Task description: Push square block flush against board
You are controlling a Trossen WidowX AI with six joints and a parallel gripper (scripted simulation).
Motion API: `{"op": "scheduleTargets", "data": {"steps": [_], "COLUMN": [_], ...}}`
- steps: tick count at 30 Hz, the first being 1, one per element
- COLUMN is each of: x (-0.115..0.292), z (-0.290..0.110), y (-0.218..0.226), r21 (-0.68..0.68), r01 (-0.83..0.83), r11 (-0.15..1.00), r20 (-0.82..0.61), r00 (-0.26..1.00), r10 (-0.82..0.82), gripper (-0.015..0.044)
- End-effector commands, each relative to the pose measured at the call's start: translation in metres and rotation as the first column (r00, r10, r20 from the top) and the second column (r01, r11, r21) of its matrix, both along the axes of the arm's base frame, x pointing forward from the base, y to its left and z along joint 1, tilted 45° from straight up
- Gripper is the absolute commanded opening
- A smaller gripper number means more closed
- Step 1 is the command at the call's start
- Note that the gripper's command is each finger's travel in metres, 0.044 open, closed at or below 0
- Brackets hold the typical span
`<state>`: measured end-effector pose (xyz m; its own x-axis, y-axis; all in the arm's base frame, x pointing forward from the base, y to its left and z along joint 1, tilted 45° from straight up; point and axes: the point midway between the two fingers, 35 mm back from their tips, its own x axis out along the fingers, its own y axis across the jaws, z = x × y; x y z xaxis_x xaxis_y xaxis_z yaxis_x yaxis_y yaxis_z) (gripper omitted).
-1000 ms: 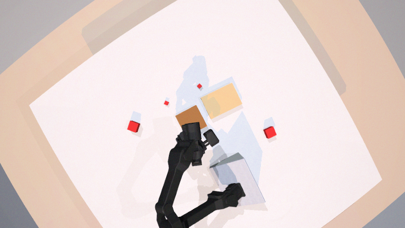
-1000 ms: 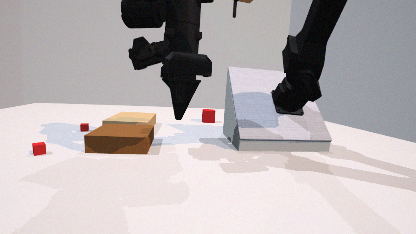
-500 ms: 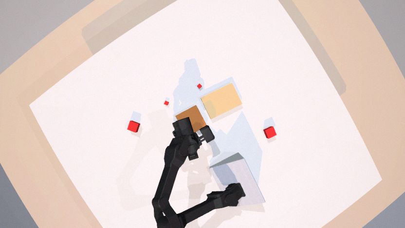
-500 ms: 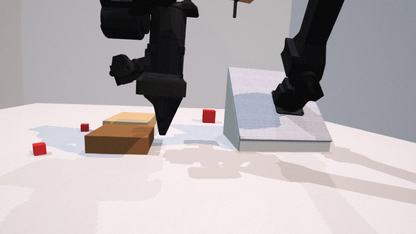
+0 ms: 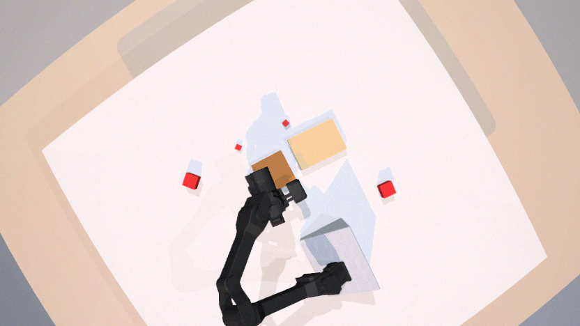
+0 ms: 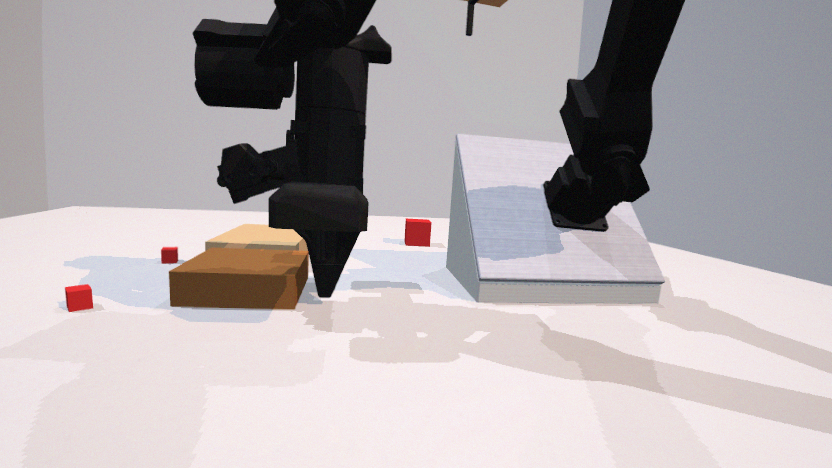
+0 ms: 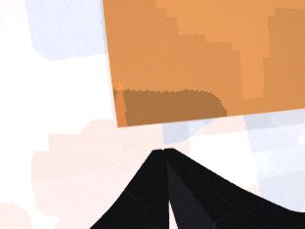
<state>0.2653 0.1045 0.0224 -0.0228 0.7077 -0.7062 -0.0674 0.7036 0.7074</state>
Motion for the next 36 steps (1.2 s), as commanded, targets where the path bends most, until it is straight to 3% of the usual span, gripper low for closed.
{"op": "scheduleTargets", "data": {"steps": [1,19,36], "x": [0.005,0.023,0.0], "z": [-0.001,0.001,0.0], "y": [0.001,0.002,0.001], "r21": [0.006,0.006,0.005], "r01": [0.002,0.002,0.002], "r11": [1.0,1.0,1.0], "r20": [-0.005,-0.004,-0.005], "r00": [1.0,1.0,1.0], "r10": [-0.002,-0.002,-0.002], "gripper": [0.0,0.0,0.0]}}
